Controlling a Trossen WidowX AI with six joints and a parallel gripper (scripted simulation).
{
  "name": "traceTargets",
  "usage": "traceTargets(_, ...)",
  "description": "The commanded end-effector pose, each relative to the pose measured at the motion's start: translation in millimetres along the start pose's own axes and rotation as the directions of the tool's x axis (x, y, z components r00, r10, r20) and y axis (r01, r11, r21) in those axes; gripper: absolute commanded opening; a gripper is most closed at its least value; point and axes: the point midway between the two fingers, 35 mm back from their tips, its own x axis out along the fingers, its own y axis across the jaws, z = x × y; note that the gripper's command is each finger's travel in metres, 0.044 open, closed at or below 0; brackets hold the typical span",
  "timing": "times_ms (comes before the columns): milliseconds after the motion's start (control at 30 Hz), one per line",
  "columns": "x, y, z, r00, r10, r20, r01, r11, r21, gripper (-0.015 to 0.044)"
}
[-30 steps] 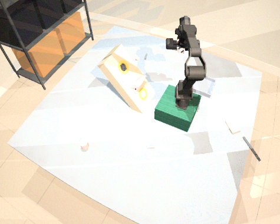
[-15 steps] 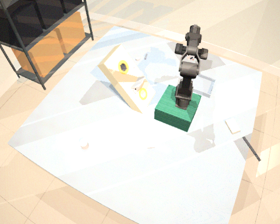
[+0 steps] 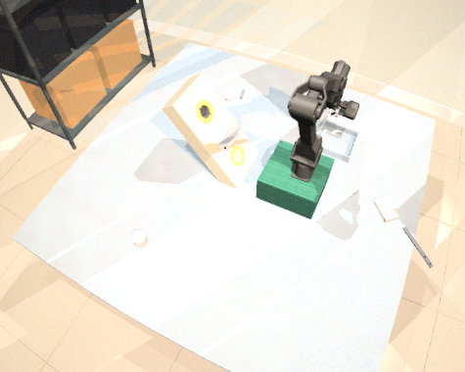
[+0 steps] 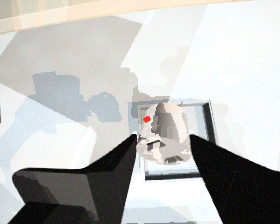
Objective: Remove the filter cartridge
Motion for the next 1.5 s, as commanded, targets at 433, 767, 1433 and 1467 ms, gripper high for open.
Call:
traceTargets(433, 38, -41, -30, 0.997, -0.072, -0.001, 0.071, 0.990, 0.124, 0.0000)
traceTargets(767, 71, -41, -48, 0.997, -0.071, -0.001, 0.071, 0.990, 0.125, 0.0000)
traceTargets(1433, 84, -40, -60, 0.998, -0.068, -0.007, 0.068, 0.990, 0.122, 0.0315)
traceTargets(1467, 84, -40, -60, 0.998, -0.068, -0.007, 0.068, 0.990, 0.122, 0.0341)
